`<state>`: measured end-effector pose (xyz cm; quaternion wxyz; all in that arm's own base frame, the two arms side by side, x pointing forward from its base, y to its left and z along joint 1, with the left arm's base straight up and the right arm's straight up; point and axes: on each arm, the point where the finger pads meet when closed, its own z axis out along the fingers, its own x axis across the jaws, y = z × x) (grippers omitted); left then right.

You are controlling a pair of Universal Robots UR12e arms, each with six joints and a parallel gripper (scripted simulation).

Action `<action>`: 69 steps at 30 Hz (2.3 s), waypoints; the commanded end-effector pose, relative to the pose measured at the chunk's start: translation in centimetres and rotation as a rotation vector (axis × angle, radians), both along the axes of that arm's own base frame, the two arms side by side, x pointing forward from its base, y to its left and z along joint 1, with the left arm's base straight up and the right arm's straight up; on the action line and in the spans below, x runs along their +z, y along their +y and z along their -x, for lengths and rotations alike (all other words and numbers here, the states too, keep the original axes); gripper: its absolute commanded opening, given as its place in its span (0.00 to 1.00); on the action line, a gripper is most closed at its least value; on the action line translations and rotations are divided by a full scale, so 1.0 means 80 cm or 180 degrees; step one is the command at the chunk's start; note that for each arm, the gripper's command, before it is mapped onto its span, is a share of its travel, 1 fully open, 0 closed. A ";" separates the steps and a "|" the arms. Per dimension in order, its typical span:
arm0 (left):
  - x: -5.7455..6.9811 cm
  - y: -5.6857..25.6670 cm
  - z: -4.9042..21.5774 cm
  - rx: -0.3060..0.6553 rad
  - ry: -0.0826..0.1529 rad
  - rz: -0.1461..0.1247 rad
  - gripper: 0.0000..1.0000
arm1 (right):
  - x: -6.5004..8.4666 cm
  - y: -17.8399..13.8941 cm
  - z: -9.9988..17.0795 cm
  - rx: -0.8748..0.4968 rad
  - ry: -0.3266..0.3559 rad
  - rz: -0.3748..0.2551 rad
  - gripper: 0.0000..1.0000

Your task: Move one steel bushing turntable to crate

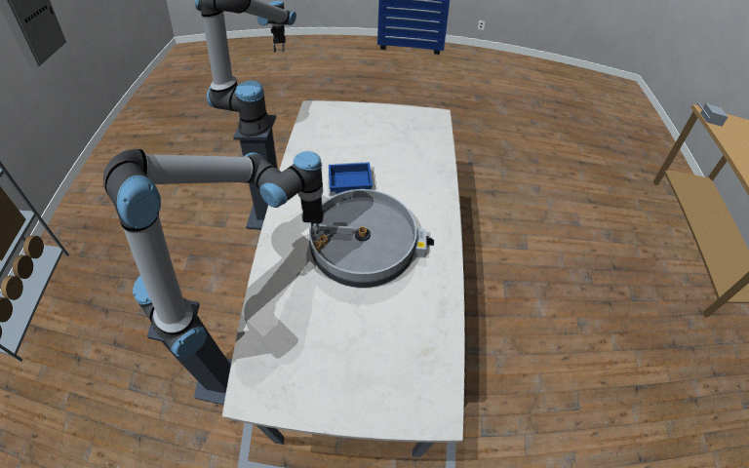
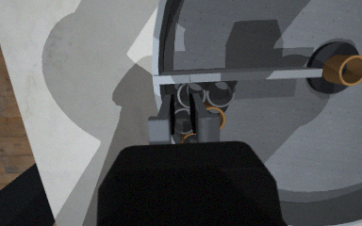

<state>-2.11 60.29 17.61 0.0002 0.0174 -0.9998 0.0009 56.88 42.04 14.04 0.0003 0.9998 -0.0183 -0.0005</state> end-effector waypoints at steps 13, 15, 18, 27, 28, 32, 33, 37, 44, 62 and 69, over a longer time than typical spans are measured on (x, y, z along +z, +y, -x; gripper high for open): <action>0.001 0.001 0.000 0.0000 -0.0001 -0.0006 1.00 | 0.001 0.001 0.000 0.0004 -0.0004 -0.0004 0.39; 0.001 0.001 0.000 0.0000 -0.0001 -0.0006 1.00 | 0.001 0.001 0.000 0.0004 -0.0004 -0.0004 0.39; 0.001 0.001 0.000 0.0000 -0.0001 -0.0006 1.00 | 0.001 0.001 0.000 0.0004 -0.0004 -0.0004 0.39; 0.001 0.001 0.000 0.0000 -0.0001 -0.0006 1.00 | 0.001 0.001 0.000 0.0004 -0.0004 -0.0004 0.39; 0.001 0.001 0.000 0.0000 -0.0001 -0.0006 1.00 | 0.001 0.001 0.000 0.0004 -0.0004 -0.0004 0.39; 0.001 0.001 0.000 0.0000 -0.0001 -0.0006 1.00 | 0.001 0.001 0.000 0.0004 -0.0004 -0.0004 0.39; 0.001 0.001 0.000 0.0000 -0.0001 -0.0006 1.00 | 0.001 0.001 0.000 0.0004 -0.0004 -0.0004 0.39; 0.001 0.001 0.000 0.0000 -0.0001 -0.0006 1.00 | 0.001 0.001 0.000 0.0004 -0.0004 -0.0004 0.39; 0.001 0.001 0.000 0.0000 -0.0001 -0.0006 1.00 | -0.025 0.000 -0.001 0.0005 -0.0003 -0.0004 0.39; 0.001 0.001 0.000 0.0000 -0.0001 -0.0006 1.00 | -0.028 0.000 -0.001 0.0005 -0.0003 -0.0004 0.39; 0.001 0.001 0.000 0.0000 -0.0001 -0.0006 1.00 | -0.028 0.000 -0.001 0.0005 -0.0003 -0.0004 0.39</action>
